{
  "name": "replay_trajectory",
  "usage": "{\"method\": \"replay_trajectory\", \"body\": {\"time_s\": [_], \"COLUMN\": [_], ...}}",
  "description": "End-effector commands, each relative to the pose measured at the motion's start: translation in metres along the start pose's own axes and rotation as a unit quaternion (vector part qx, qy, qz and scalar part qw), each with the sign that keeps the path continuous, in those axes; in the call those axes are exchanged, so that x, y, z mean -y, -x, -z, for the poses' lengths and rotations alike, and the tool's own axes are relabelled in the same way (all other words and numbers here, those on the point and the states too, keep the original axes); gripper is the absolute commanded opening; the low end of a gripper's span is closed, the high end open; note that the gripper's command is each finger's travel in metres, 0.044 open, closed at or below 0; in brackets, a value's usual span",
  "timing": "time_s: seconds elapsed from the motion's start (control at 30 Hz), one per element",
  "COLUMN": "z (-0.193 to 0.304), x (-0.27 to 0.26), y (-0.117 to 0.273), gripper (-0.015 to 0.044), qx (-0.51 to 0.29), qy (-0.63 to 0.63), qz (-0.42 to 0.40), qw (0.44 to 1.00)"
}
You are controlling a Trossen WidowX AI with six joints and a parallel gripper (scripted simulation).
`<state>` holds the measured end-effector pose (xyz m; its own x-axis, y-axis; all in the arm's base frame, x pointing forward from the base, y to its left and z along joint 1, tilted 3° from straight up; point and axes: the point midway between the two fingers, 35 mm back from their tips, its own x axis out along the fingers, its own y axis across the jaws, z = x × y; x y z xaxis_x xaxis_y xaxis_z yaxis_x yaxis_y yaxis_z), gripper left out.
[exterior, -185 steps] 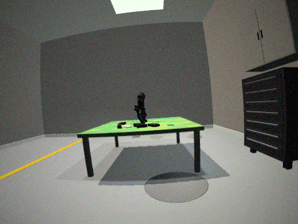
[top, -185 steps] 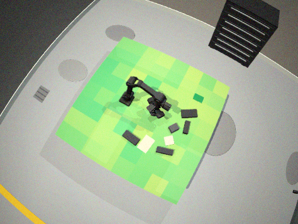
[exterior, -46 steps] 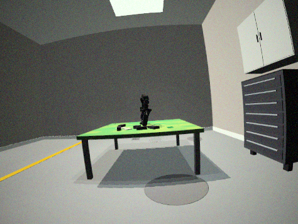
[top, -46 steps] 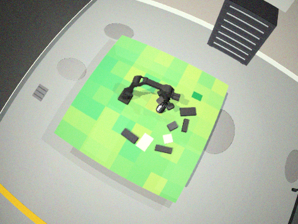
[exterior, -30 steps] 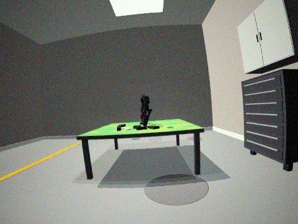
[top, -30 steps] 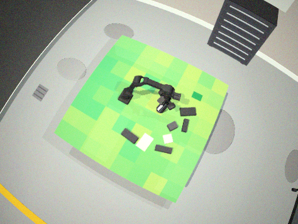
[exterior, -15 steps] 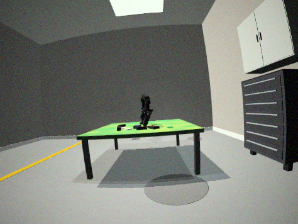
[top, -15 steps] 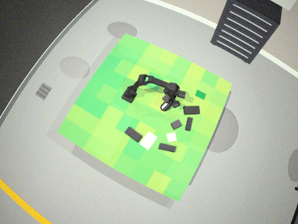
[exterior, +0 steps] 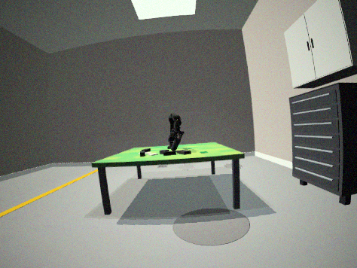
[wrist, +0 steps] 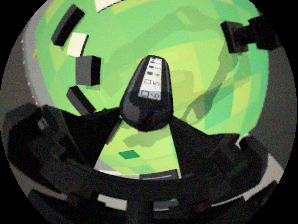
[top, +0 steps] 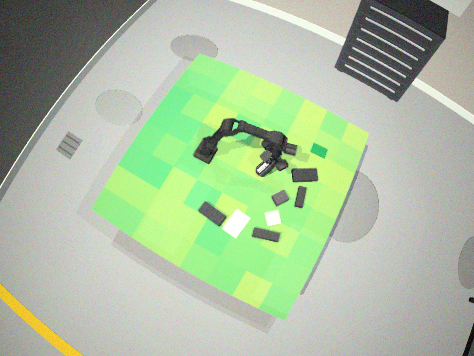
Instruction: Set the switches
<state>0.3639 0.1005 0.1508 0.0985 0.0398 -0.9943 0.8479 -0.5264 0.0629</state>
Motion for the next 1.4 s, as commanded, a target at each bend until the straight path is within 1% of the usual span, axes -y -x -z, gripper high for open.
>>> {"method": "replay_trajectory", "body": {"time_s": [0.0,1.37], "z": [0.001,0.027], "x": [0.001,0.001], "y": [-0.008,-0.029], "gripper": [0.0338,0.0338], "qx": [0.008,0.007], "qy": [-0.003,-0.003], "qz": [0.008,0.008], "qw": [1.000,1.000]}}
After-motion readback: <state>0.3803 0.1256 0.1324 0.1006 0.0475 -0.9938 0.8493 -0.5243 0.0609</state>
